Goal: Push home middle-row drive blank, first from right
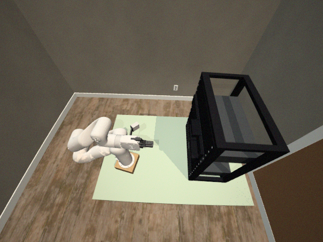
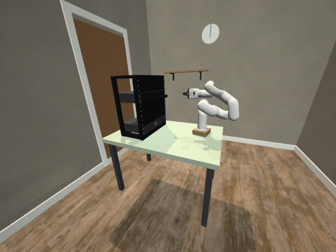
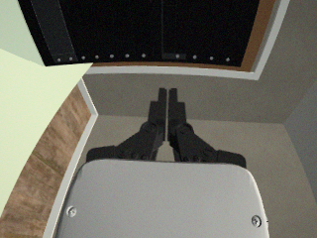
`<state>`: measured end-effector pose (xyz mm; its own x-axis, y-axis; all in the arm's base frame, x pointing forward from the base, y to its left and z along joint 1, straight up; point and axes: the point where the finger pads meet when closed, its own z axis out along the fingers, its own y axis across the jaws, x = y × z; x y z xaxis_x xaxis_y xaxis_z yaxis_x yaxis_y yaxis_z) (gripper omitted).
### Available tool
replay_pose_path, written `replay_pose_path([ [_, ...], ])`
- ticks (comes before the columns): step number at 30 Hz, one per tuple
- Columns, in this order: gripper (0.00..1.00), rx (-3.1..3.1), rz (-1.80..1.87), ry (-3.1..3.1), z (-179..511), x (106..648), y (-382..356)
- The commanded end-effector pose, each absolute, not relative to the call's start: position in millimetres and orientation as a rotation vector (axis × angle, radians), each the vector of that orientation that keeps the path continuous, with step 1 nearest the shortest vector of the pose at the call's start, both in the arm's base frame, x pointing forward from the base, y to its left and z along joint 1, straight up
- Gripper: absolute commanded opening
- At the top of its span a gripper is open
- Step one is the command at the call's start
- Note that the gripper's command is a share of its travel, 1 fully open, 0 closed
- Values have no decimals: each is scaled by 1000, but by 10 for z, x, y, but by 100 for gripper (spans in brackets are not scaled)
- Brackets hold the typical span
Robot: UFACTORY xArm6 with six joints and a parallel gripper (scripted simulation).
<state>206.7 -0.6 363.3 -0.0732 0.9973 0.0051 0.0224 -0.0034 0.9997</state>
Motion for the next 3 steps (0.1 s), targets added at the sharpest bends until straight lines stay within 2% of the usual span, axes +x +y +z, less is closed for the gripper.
replay_pose_path([
  [1, 0, 1192, 1257, 1276, 3642, 2064, -7],
  [3, 0, 1192, 1257, 1276, 3642, 2064, -7],
])
